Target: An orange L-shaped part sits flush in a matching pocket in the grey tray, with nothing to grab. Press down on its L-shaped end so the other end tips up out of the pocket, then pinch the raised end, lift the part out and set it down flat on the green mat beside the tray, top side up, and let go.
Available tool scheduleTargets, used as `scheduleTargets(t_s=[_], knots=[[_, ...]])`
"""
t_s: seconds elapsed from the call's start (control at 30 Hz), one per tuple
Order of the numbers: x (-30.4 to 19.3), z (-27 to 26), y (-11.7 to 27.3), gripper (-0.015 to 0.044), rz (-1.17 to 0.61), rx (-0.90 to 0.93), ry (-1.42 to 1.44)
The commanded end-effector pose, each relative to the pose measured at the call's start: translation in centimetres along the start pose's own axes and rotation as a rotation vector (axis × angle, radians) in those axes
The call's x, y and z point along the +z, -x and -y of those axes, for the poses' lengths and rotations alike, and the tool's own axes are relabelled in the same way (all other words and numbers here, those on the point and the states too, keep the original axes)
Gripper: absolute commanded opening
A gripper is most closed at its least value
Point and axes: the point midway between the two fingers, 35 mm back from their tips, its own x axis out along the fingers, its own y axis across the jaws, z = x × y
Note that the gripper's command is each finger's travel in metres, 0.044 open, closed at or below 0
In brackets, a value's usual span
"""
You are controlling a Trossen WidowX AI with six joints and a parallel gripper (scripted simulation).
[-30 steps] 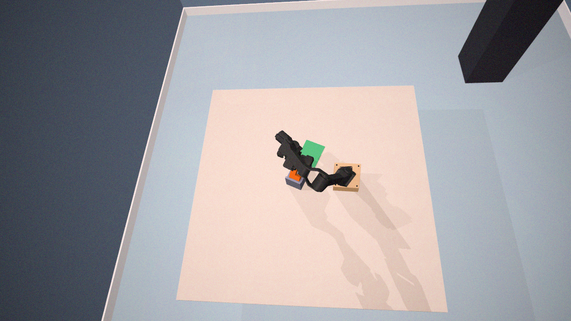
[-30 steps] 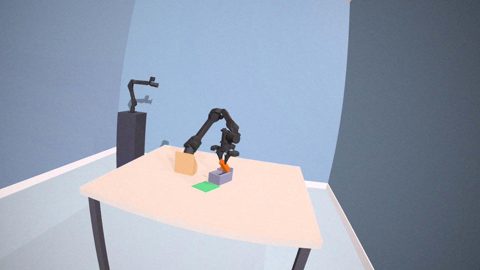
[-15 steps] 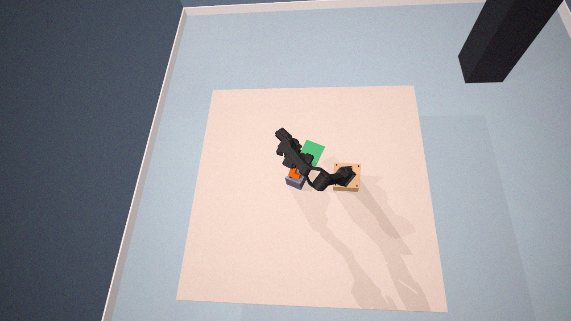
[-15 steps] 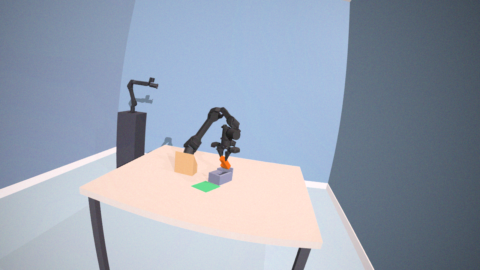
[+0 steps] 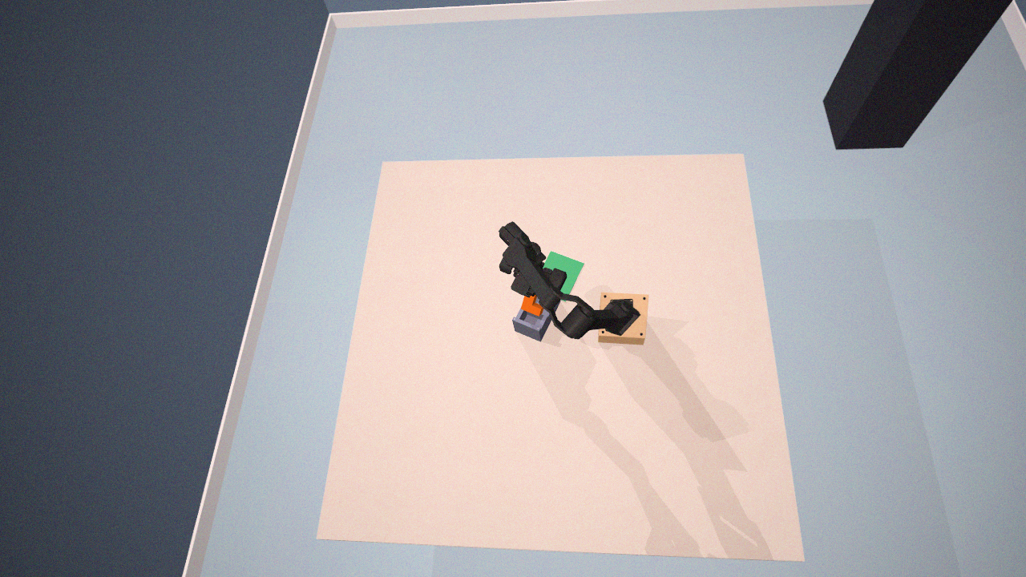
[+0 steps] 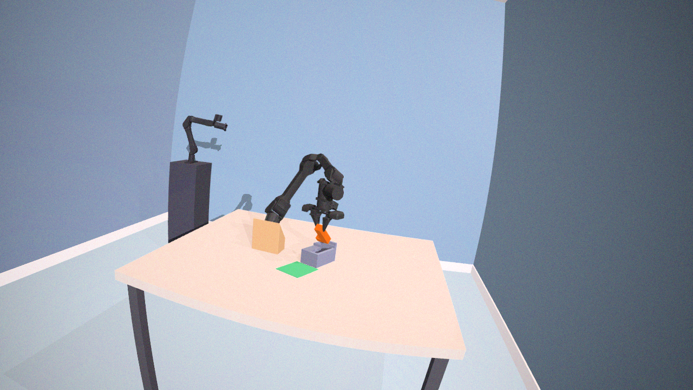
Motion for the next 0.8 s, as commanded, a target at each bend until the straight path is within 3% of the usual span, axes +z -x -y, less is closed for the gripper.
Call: scheduleTargets(t_s=[0.0,0.77], knots=[[-2.2,-0.3,-0.4,0.0000,0.001,0.010,-0.005],[-13.9,-1.5,-0.3,0.0000,-0.006,0.009,-0.006]])
